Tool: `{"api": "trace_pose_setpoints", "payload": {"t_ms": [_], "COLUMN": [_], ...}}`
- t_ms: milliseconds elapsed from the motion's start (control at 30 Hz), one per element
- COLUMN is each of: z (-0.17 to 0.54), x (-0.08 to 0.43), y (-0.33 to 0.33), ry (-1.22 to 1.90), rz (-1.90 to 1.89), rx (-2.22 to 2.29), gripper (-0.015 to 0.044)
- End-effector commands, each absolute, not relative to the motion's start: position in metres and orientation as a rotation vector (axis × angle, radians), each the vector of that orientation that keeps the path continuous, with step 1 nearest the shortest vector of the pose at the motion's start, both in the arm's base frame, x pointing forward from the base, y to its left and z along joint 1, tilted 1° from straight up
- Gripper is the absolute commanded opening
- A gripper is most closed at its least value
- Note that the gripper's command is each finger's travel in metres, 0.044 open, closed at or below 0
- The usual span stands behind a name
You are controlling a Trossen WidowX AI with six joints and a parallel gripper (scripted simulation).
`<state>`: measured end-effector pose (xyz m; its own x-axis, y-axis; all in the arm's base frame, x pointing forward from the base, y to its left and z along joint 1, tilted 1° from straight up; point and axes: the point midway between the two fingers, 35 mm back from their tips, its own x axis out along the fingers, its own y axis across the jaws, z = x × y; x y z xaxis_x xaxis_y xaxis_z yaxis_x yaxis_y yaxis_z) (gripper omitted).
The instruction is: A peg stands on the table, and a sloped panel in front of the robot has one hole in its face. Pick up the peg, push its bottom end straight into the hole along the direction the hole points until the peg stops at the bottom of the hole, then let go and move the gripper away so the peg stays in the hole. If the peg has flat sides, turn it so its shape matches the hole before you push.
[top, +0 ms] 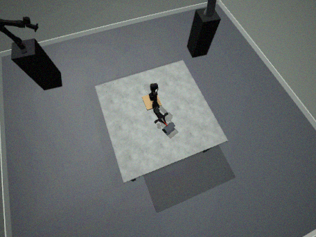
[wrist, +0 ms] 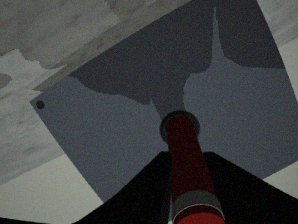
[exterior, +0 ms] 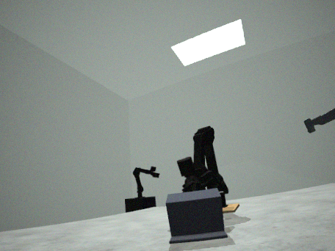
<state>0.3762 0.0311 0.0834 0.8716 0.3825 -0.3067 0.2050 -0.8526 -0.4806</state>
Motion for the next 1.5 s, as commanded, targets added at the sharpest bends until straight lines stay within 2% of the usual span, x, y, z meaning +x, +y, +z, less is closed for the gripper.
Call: {"api": "trace_pose_setpoints", "payload": {"t_ms": [0,1267,1467], "z": [0.082,0.079,0.079], "x": [0.379,0.391,0.391], "y": [0.031,0.037,0.037], "ry": [-0.423,-0.432,-0.432], "rz": [0.553,0.55,0.55], "rx": [-2.598,-2.601,-2.601], "gripper": [0.0,0.0,0.0157]}}
